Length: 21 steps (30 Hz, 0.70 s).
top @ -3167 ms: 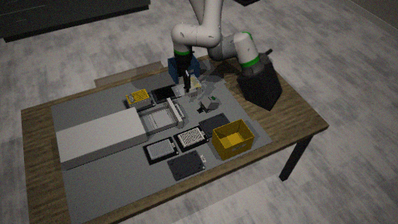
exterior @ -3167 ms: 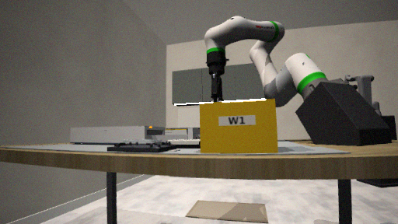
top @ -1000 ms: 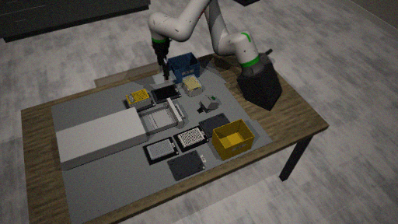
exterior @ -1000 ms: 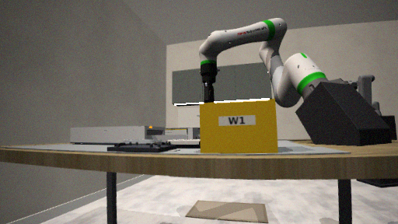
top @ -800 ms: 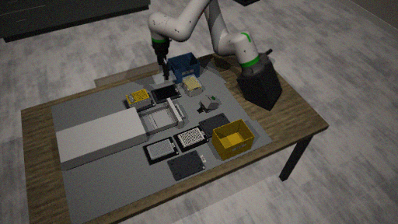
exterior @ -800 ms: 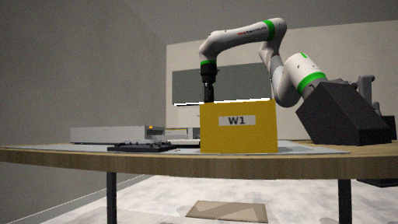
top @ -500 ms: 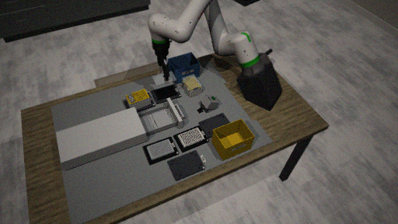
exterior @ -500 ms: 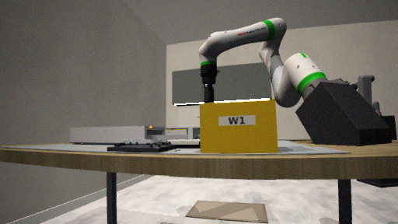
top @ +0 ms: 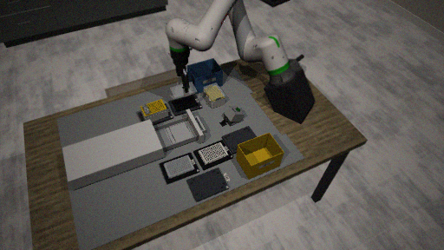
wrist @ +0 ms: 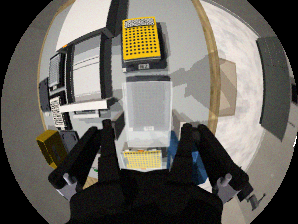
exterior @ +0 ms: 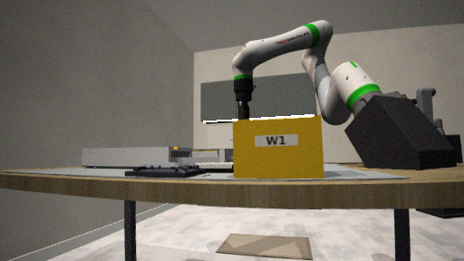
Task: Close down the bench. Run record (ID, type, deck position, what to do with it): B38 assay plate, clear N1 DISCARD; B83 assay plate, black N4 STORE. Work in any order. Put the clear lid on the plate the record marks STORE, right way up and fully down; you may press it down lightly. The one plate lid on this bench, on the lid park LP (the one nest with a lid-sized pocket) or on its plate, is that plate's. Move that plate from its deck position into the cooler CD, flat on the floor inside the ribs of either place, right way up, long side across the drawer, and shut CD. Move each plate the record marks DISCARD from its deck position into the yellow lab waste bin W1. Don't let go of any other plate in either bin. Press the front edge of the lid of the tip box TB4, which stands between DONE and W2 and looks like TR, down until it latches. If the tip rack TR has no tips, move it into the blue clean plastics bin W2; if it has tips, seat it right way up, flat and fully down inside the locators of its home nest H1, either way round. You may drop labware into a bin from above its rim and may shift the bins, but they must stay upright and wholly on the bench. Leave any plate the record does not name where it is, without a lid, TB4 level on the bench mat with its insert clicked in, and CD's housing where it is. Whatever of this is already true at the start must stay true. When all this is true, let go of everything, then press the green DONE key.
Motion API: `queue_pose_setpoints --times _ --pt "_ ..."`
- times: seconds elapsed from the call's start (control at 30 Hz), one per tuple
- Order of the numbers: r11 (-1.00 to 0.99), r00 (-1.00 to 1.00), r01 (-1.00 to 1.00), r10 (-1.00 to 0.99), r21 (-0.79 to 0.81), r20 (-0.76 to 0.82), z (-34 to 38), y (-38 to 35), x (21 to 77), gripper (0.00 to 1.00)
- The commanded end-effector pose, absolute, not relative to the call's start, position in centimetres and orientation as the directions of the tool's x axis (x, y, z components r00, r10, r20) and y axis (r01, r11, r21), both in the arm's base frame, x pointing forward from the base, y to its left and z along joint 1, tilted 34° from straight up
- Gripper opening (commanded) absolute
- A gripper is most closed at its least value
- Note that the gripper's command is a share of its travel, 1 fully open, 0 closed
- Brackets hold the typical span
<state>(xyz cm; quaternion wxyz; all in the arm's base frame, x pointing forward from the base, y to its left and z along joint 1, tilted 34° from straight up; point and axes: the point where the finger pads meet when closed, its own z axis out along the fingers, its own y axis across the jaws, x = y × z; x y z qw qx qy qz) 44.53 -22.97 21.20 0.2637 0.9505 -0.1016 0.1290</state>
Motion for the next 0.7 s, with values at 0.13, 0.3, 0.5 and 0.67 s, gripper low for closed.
queue_pose_setpoints --times 0.13,0.3,0.5,0.67 --pt "-0.84 0.946 -0.261 -0.125 0.475 0.299 20.7 -23.3 44.7 0.0" --pt "-0.84 0.946 -0.261 -0.125 0.475 0.299 20.1 -23.6 44.8 0.0" --pt "-0.84 0.946 -0.261 -0.125 0.475 0.299 19.5 -24.0 45.0 0.0" --pt "-0.84 0.946 -0.261 -0.125 0.475 0.299 19.1 -24.3 45.0 0.0"
